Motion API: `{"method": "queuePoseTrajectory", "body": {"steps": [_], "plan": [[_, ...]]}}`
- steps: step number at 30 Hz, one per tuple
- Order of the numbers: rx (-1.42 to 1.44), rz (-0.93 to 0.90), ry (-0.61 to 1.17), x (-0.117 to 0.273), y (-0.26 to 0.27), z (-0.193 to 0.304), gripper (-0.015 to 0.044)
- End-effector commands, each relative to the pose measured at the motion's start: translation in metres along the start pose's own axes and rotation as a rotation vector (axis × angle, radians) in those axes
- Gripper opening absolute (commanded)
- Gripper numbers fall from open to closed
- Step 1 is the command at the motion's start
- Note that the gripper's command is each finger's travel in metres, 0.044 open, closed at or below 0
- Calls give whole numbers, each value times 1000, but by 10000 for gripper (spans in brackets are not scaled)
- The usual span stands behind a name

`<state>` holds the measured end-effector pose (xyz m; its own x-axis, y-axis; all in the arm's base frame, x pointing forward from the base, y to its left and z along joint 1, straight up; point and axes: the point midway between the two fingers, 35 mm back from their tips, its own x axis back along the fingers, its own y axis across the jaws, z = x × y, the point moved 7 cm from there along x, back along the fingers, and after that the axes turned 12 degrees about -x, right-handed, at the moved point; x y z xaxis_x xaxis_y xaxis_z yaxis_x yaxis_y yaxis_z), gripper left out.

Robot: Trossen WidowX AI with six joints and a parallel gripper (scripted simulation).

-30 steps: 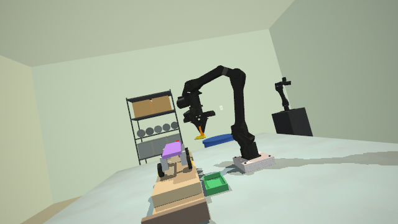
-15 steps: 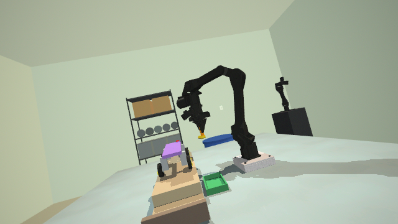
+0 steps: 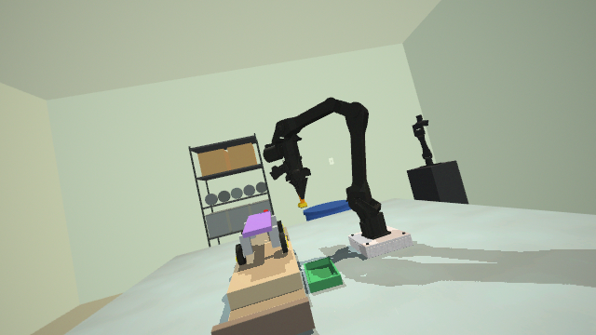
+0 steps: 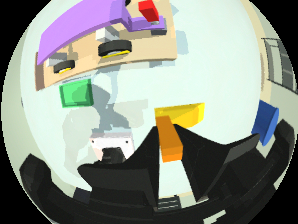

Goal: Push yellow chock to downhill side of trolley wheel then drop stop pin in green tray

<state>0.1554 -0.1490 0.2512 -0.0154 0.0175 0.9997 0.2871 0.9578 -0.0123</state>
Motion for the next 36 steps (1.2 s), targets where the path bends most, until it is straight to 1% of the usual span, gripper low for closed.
{"method": "queuePoseTrajectory", "body": {"steps": [1, 36], "plan": [[-31, -4, 5, -1, 14, -1, 0], [-47, -14, 4, -6, 122, -11, 0]]}}
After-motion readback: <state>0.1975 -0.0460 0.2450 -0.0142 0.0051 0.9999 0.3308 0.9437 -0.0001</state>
